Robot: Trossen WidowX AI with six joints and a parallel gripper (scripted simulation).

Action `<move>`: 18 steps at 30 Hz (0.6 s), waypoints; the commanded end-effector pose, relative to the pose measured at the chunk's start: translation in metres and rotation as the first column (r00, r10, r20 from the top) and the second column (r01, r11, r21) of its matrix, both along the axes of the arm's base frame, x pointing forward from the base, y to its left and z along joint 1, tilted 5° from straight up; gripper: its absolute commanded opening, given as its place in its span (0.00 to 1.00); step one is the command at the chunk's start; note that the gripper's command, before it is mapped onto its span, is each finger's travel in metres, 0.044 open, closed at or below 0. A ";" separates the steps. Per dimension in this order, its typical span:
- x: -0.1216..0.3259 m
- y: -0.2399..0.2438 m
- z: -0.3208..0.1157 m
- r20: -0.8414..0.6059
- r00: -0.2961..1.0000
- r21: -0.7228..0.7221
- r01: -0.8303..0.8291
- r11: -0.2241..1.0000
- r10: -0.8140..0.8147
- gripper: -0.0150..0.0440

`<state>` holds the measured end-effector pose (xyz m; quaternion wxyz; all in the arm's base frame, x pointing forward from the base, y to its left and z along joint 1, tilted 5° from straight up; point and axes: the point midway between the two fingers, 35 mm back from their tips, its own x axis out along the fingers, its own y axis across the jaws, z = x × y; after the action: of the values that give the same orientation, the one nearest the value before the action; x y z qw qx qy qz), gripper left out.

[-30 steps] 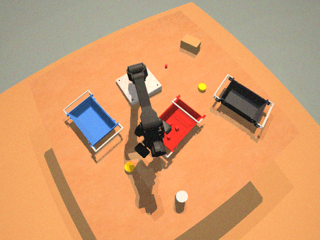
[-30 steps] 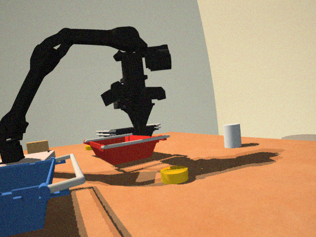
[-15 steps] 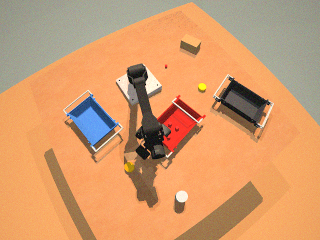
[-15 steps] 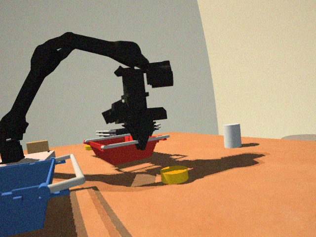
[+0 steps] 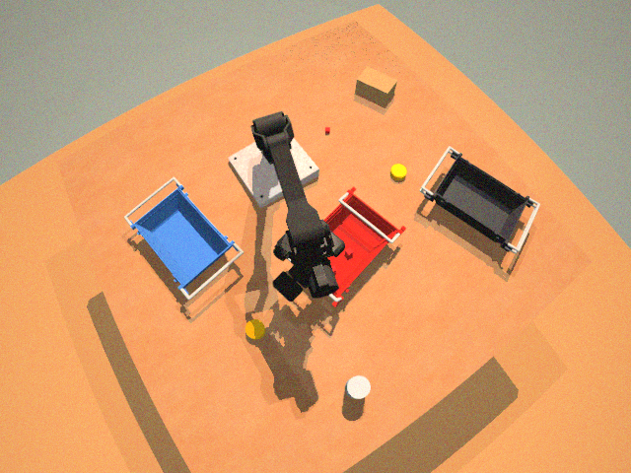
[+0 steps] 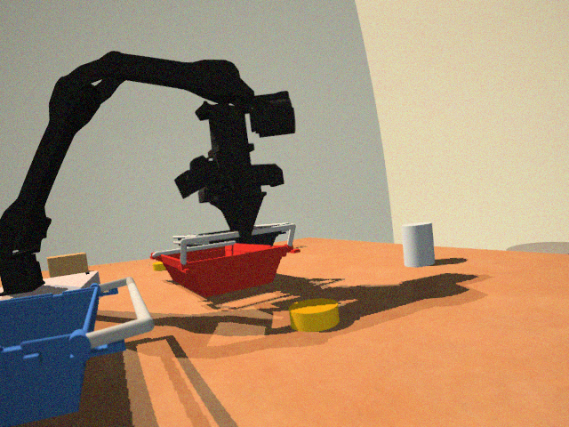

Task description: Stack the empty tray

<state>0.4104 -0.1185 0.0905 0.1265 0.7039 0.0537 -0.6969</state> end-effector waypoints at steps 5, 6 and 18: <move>-0.007 0.031 -0.012 -0.016 1.000 0.020 -0.009 1.000 0.010 0.40; -0.008 0.034 -0.014 -0.016 1.000 0.020 -0.009 1.000 0.010 0.40; -0.009 0.044 -0.008 -0.016 1.000 0.021 -0.009 1.000 0.010 0.40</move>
<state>0.3985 -0.0725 0.0698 0.1205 0.6950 0.0715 -0.7052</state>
